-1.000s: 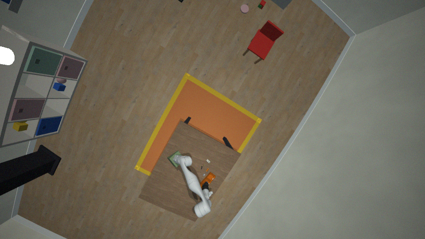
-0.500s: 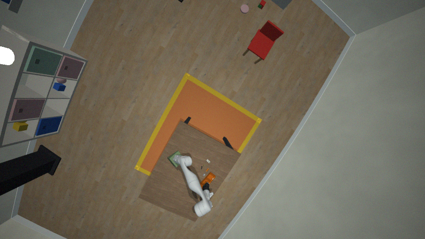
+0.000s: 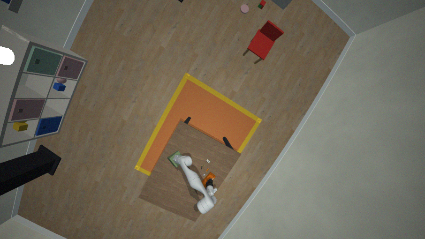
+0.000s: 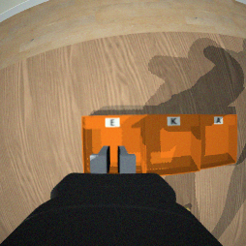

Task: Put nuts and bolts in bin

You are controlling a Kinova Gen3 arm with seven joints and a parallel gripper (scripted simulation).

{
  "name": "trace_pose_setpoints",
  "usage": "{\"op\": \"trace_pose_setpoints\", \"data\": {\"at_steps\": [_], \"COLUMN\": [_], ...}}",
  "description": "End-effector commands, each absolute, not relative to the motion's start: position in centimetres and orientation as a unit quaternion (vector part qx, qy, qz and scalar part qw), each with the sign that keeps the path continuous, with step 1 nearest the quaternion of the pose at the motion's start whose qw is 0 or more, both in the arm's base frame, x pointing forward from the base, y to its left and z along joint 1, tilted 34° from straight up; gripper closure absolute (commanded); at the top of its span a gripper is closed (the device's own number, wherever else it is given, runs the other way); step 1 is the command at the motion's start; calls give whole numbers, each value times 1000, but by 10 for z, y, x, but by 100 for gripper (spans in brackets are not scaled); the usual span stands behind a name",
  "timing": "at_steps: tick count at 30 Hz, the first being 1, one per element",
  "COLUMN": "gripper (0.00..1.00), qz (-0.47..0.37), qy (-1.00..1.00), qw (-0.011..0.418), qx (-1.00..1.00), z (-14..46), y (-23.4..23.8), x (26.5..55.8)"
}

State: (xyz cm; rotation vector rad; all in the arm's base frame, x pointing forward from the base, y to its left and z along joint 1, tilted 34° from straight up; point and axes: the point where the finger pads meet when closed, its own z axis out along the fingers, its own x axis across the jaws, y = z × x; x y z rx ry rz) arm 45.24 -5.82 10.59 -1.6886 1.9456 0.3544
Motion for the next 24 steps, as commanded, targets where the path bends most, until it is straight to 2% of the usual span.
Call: {"op": "trace_pose_setpoints", "data": {"at_steps": [1, 24], "gripper": [69, 69], "qz": [125, 125], "qy": [717, 717], "qw": [265, 265], "qx": [-632, -632], "z": [114, 79], "y": [-51, -29], "x": [454, 463]}}
